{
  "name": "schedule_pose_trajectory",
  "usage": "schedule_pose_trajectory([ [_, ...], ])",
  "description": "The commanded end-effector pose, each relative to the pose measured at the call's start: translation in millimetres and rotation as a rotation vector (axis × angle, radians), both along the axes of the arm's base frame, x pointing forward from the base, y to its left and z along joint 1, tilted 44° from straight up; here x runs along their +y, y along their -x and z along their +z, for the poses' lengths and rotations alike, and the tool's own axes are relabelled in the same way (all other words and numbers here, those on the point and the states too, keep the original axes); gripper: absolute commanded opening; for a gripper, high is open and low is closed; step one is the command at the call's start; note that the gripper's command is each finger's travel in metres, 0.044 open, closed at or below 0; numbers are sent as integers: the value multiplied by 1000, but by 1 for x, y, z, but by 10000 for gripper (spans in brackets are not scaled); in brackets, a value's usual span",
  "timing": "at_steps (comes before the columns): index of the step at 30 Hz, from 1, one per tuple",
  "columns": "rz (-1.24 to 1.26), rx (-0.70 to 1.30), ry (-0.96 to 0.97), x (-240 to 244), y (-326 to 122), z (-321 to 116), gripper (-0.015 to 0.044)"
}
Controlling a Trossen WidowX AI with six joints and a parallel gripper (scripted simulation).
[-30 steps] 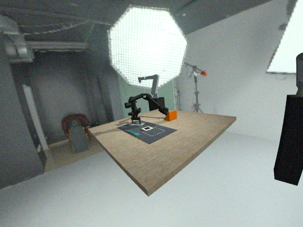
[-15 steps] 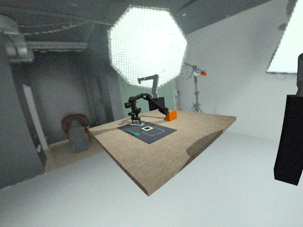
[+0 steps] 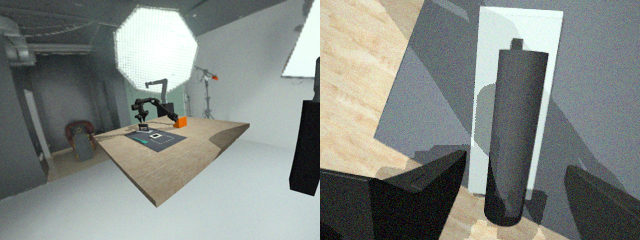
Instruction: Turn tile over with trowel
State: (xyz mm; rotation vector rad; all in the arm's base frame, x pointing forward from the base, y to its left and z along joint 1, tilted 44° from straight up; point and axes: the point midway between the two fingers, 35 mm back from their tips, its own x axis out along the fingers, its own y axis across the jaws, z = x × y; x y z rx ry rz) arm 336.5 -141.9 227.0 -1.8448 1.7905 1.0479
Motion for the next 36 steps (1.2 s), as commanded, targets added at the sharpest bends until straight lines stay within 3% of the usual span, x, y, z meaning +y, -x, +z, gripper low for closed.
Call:
schedule_pose_trajectory([
  [1,-8,2,0,2,0,2,270],
  [2,5,1,0,3,0,3,296],
  [8,-12,-32,-8,7,1,6,300],
  [36,-627,-731,-186,-6,17,-5,300],
])
